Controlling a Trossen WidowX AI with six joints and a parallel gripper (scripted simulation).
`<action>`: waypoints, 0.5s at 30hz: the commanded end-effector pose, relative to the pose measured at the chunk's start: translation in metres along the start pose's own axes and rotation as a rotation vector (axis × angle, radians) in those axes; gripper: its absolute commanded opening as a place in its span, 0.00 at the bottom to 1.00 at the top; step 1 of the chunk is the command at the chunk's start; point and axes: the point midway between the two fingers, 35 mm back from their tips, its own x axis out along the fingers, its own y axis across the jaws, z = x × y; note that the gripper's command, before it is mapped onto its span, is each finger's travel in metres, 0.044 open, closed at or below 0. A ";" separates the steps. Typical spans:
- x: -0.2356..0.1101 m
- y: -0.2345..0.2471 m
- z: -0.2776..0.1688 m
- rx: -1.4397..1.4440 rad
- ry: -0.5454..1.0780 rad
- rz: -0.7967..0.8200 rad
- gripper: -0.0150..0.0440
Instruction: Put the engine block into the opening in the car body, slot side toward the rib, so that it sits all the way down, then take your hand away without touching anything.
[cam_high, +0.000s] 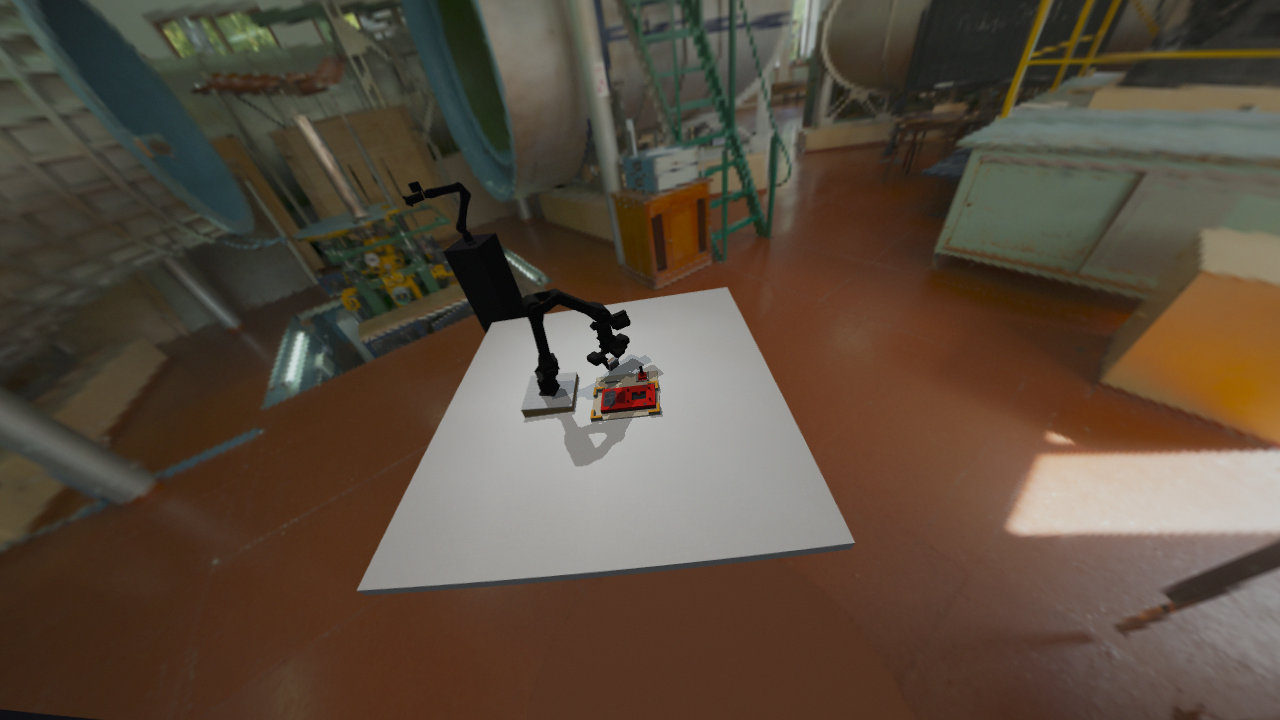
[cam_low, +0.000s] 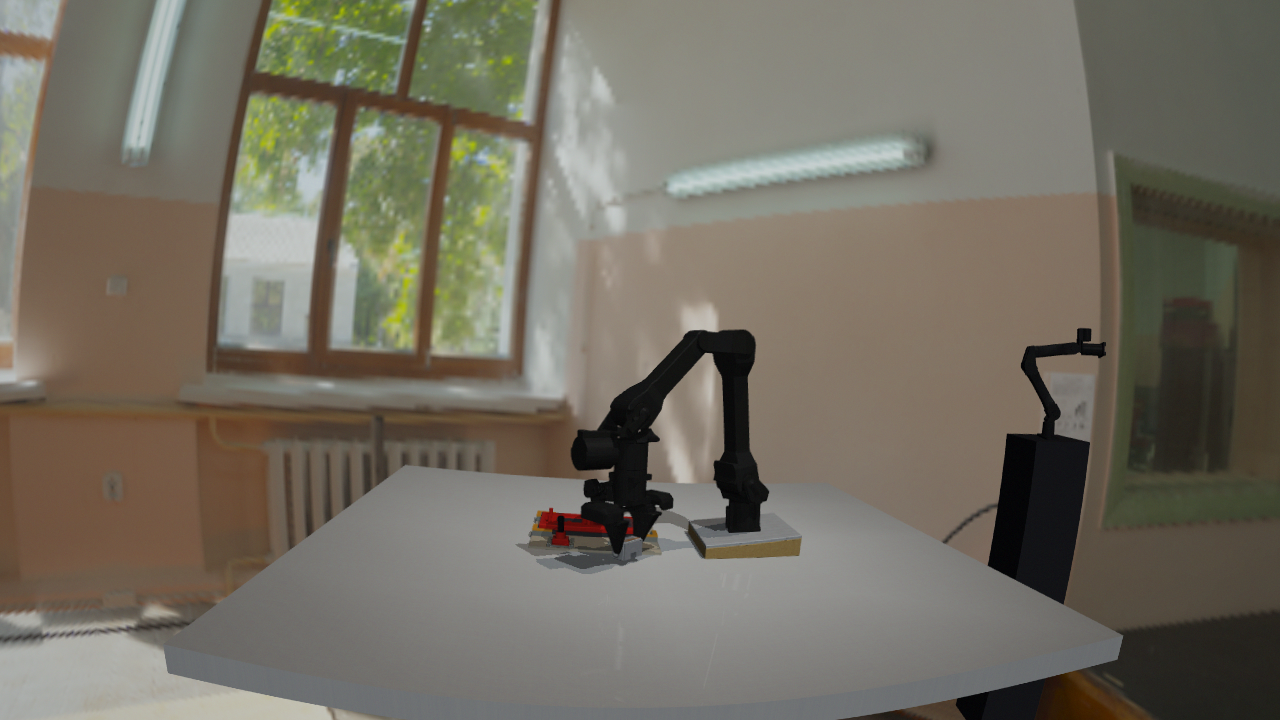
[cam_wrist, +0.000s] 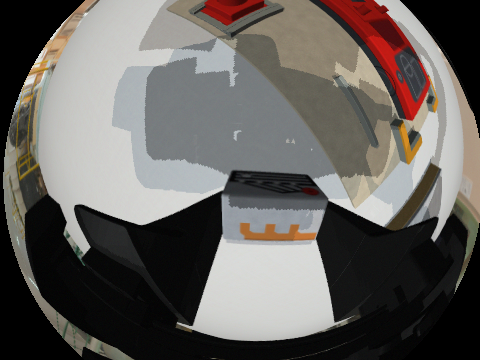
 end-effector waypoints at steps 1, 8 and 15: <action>-0.014 0.004 0.001 -0.002 -0.002 0.012 0.25; -0.036 0.007 0.002 -0.002 -0.002 0.013 0.25; -0.058 0.007 0.002 -0.002 -0.002 0.013 0.25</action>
